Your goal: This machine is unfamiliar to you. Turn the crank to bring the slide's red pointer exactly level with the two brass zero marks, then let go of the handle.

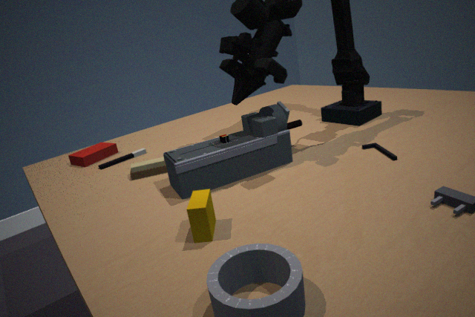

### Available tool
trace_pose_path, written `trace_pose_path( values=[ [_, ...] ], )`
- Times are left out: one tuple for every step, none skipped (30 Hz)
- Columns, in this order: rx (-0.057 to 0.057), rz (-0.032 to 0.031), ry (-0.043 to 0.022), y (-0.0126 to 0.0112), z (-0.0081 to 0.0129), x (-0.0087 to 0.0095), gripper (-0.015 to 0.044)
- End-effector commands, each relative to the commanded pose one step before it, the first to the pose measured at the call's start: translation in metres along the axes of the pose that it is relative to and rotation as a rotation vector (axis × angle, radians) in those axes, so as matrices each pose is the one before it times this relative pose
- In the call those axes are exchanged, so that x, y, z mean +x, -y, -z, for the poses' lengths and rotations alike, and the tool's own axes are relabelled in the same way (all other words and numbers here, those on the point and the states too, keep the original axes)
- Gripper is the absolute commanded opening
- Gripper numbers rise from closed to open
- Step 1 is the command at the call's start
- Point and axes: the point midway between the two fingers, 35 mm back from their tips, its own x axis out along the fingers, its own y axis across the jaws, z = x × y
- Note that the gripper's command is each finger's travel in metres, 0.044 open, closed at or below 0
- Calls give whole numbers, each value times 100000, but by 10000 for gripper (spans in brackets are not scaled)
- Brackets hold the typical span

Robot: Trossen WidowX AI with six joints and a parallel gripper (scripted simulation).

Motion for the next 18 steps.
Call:
trace_pose_path(
  values=[
    [-1,5,1,1,0,0,0],
    [0,0,0,0,0,0,0],
    [0,0,0,0,0,0,0],
    [0,0,0,0,0,0,0],
    [0,0,0,0,0,0,0],
    [0,0,0,0,0,0,26],
    [0,0,0,0,0,0,53],
    [0,0,0,0,0,0,79],
    [0,0,0,0,0,0,105],
    [0,0,0,0,0,0,131],
    [0,0,0,0,0,0,157],
    [0,0,0,0,0,0,184],
    [0,0,0,0,0,0,210],
    [0,0,0,0,0,0,236],
    [0,0,0,0,0,0,262],
    [0,0,0,0,0,0,289],
    [0,0,0,0,0,0,315],
    [0,0,0,0,0,0,341]
  ],
)
